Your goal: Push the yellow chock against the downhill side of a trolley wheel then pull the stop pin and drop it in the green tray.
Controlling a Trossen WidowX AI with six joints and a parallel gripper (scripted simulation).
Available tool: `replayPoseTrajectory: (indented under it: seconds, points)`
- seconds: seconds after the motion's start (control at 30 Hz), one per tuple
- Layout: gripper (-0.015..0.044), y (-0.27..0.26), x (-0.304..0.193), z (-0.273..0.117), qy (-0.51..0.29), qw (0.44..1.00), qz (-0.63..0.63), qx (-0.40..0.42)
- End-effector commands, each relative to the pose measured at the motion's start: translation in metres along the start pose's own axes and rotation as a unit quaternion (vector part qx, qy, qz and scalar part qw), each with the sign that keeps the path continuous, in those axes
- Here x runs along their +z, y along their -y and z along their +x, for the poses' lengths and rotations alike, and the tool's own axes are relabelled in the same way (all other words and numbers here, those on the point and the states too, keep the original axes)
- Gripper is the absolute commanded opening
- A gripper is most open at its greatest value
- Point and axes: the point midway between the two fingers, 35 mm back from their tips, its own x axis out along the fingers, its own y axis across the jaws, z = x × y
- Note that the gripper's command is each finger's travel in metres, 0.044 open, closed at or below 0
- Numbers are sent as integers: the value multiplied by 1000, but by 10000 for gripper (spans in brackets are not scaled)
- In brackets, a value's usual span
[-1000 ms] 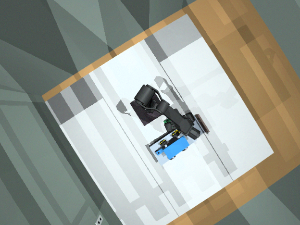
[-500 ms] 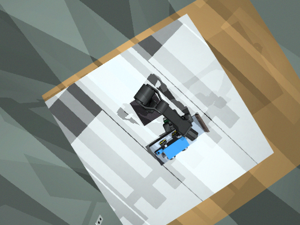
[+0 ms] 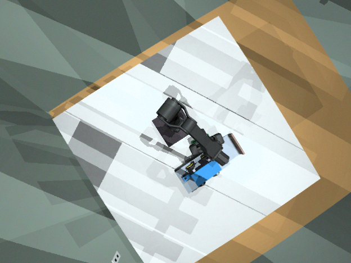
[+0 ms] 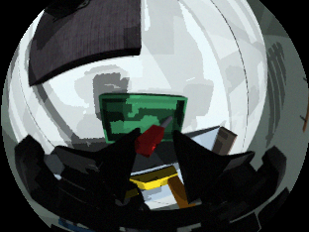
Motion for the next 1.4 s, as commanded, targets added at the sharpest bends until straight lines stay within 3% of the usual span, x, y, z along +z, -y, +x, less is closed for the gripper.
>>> replayPoseTrajectory:
  seconds: [0.0,1.37]
  points:
    - [190,-2,0,1,0,1000,-3,-2]
    - [190,-26,1,14,0,1000,-3,-1]
